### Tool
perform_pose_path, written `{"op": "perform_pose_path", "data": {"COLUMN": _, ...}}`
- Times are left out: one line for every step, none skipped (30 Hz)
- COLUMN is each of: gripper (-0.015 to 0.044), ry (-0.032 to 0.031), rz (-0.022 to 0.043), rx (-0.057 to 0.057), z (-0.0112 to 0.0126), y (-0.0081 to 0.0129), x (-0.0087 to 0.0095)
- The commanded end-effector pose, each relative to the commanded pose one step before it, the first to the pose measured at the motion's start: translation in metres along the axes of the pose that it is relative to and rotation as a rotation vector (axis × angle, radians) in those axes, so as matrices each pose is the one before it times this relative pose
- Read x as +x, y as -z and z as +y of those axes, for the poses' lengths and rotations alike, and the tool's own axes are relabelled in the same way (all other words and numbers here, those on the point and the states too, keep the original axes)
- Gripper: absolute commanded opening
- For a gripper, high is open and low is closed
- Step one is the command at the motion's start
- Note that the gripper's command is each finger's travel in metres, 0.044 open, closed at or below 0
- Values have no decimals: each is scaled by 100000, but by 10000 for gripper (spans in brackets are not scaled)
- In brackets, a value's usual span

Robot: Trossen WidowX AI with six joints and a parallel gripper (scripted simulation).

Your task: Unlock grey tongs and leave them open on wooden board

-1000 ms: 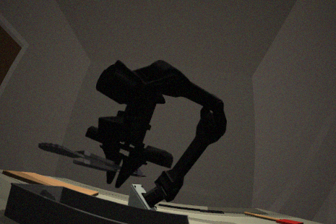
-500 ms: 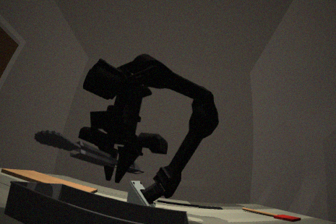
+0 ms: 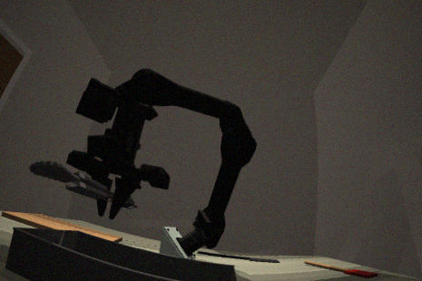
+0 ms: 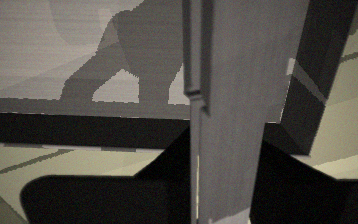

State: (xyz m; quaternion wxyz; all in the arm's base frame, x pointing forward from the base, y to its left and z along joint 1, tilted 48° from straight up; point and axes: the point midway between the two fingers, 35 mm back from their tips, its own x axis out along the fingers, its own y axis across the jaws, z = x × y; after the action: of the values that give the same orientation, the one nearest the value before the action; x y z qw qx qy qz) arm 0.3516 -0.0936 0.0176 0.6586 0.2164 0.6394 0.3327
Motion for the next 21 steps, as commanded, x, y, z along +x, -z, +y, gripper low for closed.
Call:
{"op": "perform_pose_path", "data": {"gripper": -150, "ry": 980, "rz": -265, "rx": -10803, "z": -2932, "y": 640, "x": -76}}
{"op": "perform_pose_path", "data": {"gripper": -150, "ry": 44, "rz": -3, "rx": -2491, "z": -586, "y": 250, "x": 31}}
{"op": "perform_pose_path", "data": {"gripper": -150, "ry": 36, "rz": -2, "rx": -2493, "z": -576, "y": 274, "x": 36}}
{"op": "perform_pose_path", "data": {"gripper": -150, "ry": 29, "rz": -2, "rx": -2496, "z": -565, "y": 298, "x": 41}}
{"op": "perform_pose_path", "data": {"gripper": -150, "ry": 70, "rz": 18, "rx": -2278, "z": -569, "y": 348, "x": 47}}
{"op": "perform_pose_path", "data": {"gripper": -150, "ry": 11, "rz": -4, "rx": -2502, "z": -537, "y": 340, "x": 51}}
{"op": "perform_pose_path", "data": {"gripper": -150, "ry": 4, "rz": -5, "rx": -2512, "z": -525, "y": 362, "x": 56}}
{"op": "perform_pose_path", "data": {"gripper": -150, "ry": -4, "rz": -8, "rx": -2515, "z": -510, "y": 383, "x": 62}}
{"op": "perform_pose_path", "data": {"gripper": -150, "ry": -9, "rz": -12, "rx": -2522, "z": -493, "y": 403, "x": 67}}
{"op": "perform_pose_path", "data": {"gripper": -150, "ry": -18, "rz": -13, "rx": -2520, "z": -477, "y": 424, "x": 72}}
{"op": "perform_pose_path", "data": {"gripper": -150, "ry": 17, "rz": -28, "rx": -2336, "z": -451, "y": 442, "x": 68}}
{"op": "perform_pose_path", "data": {"gripper": -150, "ry": -31, "rz": -6, "rx": -2393, "z": -414, "y": 431, "x": 80}}
{"op": "perform_pose_path", "data": {"gripper": -150, "ry": -36, "rz": -23, "rx": -2384, "z": -399, "y": 447, "x": 83}}
{"op": "perform_pose_path", "data": {"gripper": -150, "ry": -42, "rz": -27, "rx": -2387, "z": -381, "y": 462, "x": 88}}
{"op": "perform_pose_path", "data": {"gripper": -150, "ry": -47, "rz": -32, "rx": -2391, "z": -363, "y": 476, "x": 93}}
{"op": "perform_pose_path", "data": {"gripper": -150, "ry": -51, "rz": -37, "rx": -2394, "z": -345, "y": 489, "x": 98}}
{"op": "perform_pose_path", "data": {"gripper": -150, "ry": -1, "rz": 34, "rx": -2360, "z": -339, "y": 551, "x": 116}}
{"op": "perform_pose_path", "data": {"gripper": -150, "ry": -9, "rz": 29, "rx": -2365, "z": -318, "y": 562, "x": 122}}
{"op": "perform_pose_path", "data": {"gripper": -150, "ry": -42, "rz": 41, "rx": -2301, "z": -310, "y": 575, "x": 135}}
{"op": "perform_pose_path", "data": {"gripper": -150, "ry": -84, "rz": -90, "rx": -2431, "z": -260, "y": 516, "x": 115}}
{"op": "perform_pose_path", "data": {"gripper": -150, "ry": -85, "rz": -97, "rx": -2436, "z": -240, "y": 525, "x": 120}}
